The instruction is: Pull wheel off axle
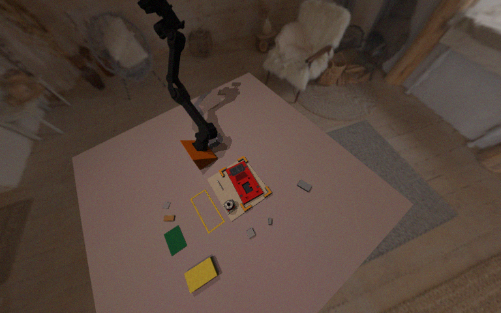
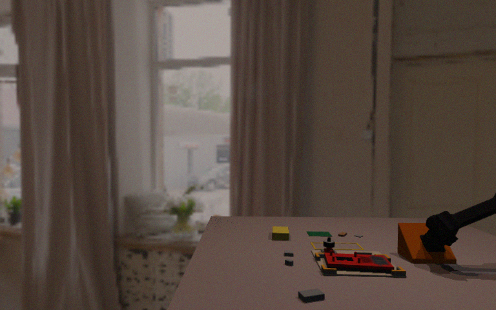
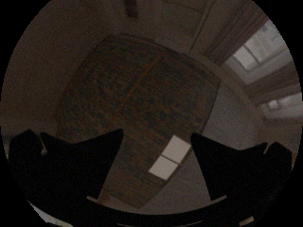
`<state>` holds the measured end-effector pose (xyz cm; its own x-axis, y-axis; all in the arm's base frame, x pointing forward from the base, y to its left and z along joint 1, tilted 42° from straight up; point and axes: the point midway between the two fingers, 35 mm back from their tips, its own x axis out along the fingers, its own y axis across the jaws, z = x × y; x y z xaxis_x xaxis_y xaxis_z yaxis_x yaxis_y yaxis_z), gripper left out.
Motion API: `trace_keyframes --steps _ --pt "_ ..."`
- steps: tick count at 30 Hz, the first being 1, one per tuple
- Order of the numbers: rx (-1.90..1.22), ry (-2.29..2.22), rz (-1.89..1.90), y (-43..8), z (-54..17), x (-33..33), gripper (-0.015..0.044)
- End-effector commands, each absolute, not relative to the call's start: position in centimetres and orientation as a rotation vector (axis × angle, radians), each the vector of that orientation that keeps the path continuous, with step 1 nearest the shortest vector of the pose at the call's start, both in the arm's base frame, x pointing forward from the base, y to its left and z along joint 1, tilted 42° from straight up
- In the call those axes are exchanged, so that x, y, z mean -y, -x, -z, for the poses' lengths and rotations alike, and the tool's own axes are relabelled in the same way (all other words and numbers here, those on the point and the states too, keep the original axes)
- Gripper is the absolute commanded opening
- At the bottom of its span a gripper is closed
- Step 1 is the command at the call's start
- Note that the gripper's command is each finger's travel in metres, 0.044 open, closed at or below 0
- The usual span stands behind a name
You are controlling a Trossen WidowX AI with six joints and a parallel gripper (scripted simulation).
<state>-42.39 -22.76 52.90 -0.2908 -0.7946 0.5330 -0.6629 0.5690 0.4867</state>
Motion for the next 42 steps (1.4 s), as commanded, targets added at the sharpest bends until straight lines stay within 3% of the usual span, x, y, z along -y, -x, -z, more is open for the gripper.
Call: trace_keyframes --steps 1,4,21,32,42 --pt "2.033 -1.157 0.221 42.3 -53.1 22.7 0.0374" --pt "1.980 -1.070 0.246 40.5 -55.6 21.2 0.0300" --pt "1.621 -0.544 0.343 26.4 -67.5 12.2 0.0300" --pt "1.289 -0.236 0.353 11.4 -72.3 7.2 0.0300" --pt "0.998 -0.077 0.323 -2.3 -72.2 4.7 0.0300"
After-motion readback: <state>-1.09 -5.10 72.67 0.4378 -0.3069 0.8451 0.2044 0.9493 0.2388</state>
